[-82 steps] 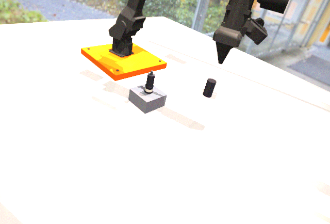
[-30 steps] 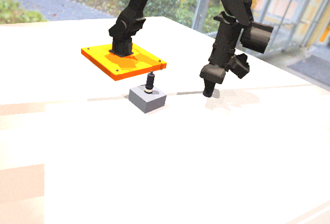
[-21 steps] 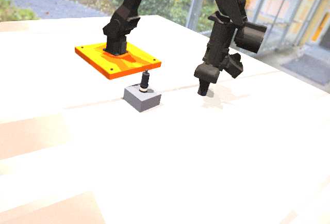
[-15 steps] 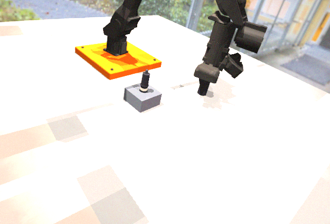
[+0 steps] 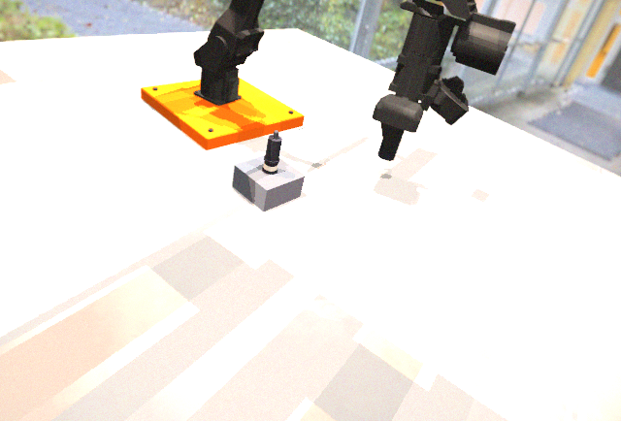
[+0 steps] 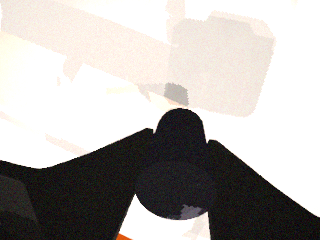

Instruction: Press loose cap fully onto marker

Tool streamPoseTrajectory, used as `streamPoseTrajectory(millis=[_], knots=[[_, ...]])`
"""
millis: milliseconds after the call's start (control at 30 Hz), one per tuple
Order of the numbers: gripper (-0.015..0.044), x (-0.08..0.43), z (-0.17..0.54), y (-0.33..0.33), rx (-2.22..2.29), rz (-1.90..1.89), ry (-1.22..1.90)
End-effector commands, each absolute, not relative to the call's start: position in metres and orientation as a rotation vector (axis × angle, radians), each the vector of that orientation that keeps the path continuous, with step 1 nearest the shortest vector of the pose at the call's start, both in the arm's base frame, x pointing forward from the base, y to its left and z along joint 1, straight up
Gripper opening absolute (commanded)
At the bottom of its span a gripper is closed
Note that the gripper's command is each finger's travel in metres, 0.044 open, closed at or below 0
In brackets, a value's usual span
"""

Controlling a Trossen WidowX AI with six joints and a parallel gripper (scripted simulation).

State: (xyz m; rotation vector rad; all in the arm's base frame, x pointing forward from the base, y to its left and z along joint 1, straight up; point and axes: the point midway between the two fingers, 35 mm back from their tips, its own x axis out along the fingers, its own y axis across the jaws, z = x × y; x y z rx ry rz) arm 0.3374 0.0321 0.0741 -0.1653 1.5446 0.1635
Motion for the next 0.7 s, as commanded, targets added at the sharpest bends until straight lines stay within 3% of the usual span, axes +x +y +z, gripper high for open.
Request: streamPoseTrajectory(millis=[0, 667], knots=[[0.0, 0.338, 0.087, 0.032, -0.169, 0.162, 1.536], [0.0, 0.326, 0.11, -0.017, -0.172, 0.159, 1.537]])
